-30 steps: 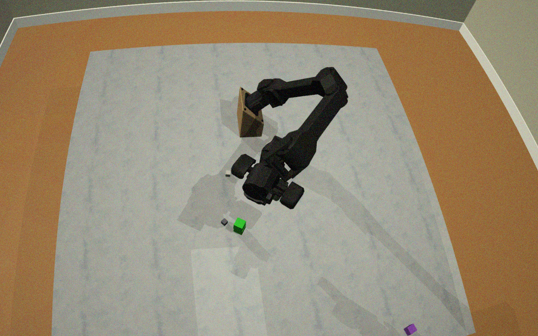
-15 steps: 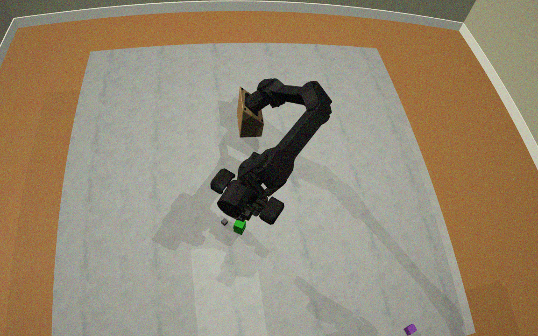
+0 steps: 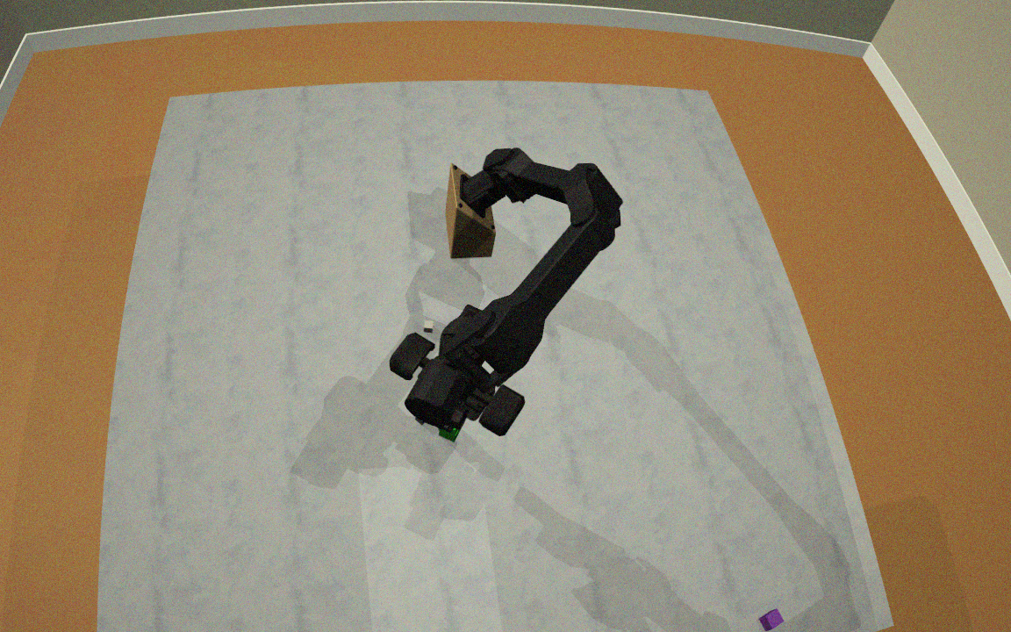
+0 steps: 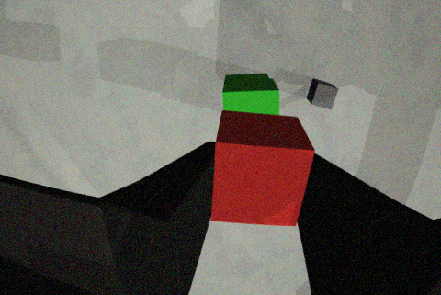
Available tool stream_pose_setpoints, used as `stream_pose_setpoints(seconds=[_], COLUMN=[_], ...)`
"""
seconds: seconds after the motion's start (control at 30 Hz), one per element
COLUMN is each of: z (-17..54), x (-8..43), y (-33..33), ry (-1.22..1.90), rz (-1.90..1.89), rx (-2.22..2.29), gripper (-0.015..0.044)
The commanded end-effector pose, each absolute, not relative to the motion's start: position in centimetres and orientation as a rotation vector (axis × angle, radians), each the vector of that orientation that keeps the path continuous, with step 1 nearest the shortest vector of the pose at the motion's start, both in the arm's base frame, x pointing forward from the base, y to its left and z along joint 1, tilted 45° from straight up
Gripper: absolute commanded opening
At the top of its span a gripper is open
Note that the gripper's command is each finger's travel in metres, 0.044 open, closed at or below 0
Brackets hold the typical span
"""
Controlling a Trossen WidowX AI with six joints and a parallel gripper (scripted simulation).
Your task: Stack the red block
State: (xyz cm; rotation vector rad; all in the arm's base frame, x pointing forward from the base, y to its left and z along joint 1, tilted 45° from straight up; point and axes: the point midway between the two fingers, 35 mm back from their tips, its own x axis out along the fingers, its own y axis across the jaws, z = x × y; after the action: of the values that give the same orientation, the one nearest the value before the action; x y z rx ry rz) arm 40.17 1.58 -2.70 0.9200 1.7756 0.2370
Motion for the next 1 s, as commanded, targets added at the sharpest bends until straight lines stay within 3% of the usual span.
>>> stream_pose_setpoints(seconds=[0.0,0.97], z=[-3.3,-5.3], x=[40.0,39.6], y=[1.9,4.0], ry=[1.778,1.779], rz=[0.233,0.235], rx=[0.933,0.934], gripper=[0.0,0.0])
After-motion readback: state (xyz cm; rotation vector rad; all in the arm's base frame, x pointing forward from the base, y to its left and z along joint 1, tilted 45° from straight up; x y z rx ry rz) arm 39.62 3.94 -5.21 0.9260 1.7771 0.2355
